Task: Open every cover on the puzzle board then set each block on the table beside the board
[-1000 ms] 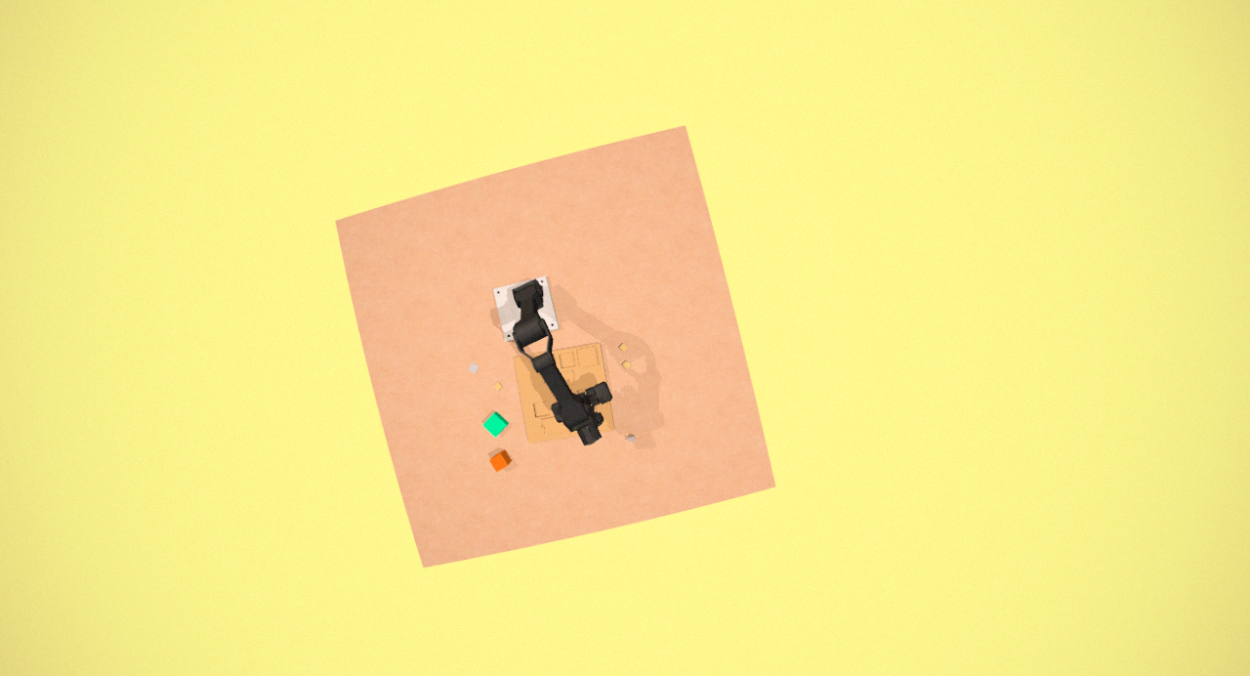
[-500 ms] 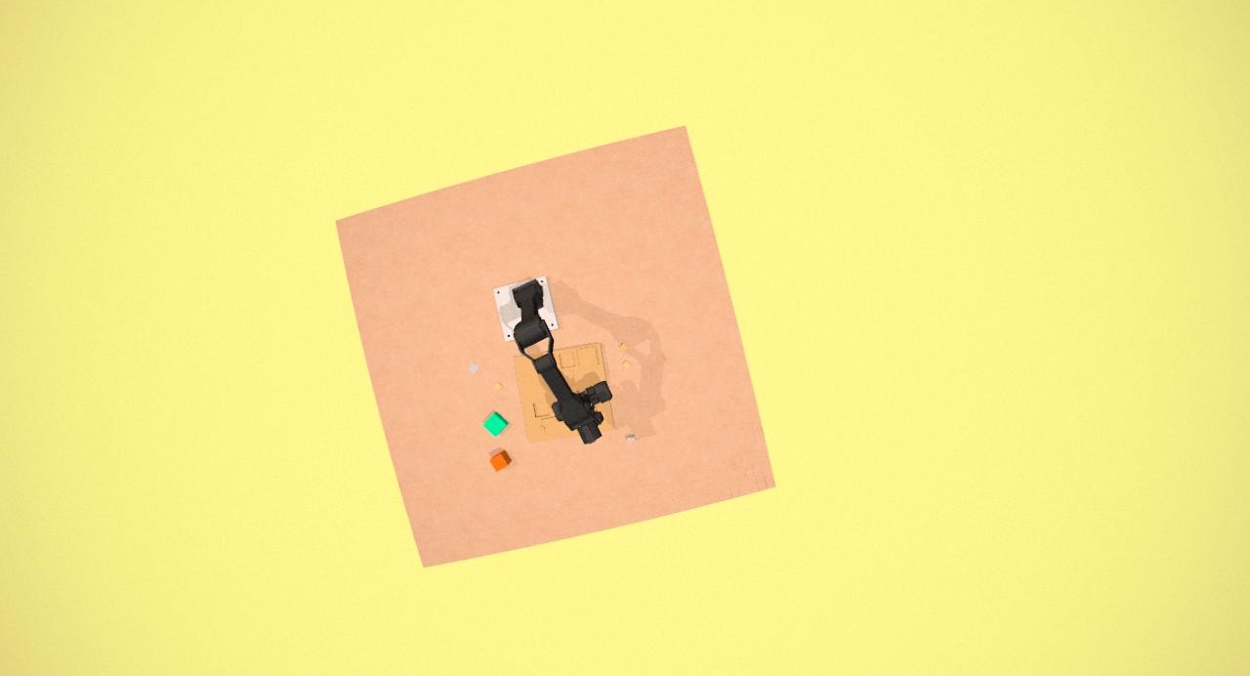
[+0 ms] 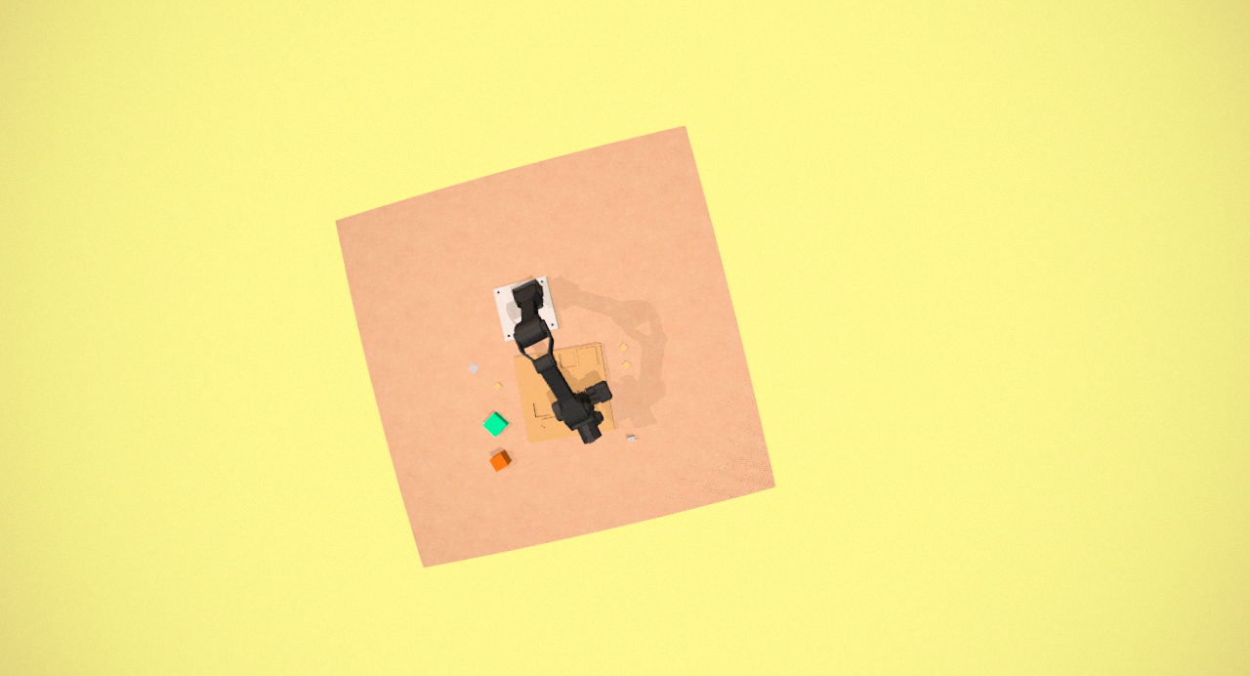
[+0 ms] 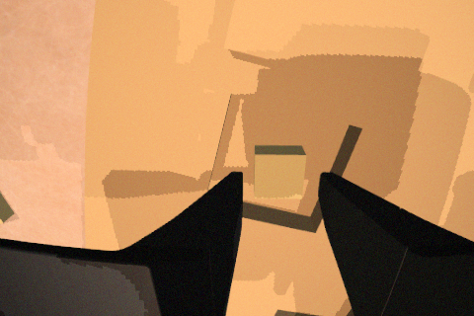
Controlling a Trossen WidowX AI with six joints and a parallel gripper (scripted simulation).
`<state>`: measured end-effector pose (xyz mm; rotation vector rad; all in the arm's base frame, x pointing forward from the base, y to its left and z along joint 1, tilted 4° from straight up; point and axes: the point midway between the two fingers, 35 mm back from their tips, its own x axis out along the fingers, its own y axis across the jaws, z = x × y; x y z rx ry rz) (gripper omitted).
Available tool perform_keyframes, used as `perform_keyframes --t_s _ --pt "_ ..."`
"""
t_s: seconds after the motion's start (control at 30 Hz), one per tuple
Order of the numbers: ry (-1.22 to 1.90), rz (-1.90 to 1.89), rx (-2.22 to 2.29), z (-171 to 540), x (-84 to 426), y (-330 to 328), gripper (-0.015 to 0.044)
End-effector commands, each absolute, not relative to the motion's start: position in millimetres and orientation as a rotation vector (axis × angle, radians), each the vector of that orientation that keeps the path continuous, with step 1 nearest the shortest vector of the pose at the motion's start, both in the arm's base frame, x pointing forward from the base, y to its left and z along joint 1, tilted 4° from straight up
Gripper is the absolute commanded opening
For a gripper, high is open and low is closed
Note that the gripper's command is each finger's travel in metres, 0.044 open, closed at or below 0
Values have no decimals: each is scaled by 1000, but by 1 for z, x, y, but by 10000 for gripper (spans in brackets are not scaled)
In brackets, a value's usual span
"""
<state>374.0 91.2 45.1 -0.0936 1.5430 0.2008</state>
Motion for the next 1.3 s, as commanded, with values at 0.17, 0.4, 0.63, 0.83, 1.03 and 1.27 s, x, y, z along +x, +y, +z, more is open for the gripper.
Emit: perform_keyframes --t_s 0.17,0.4,0.63,0.83,1.03,1.27 --pt "1545 199 -88 43 373 92 144" --pt "1545 199 -88 40 373 92 144" --pt "1545 199 -88 34 373 92 144" --pt "1545 199 -88 32 373 93 144" --pt "1539 201 -93 34 374 92 117" --pt "1539 201 -93 34 374 92 80"
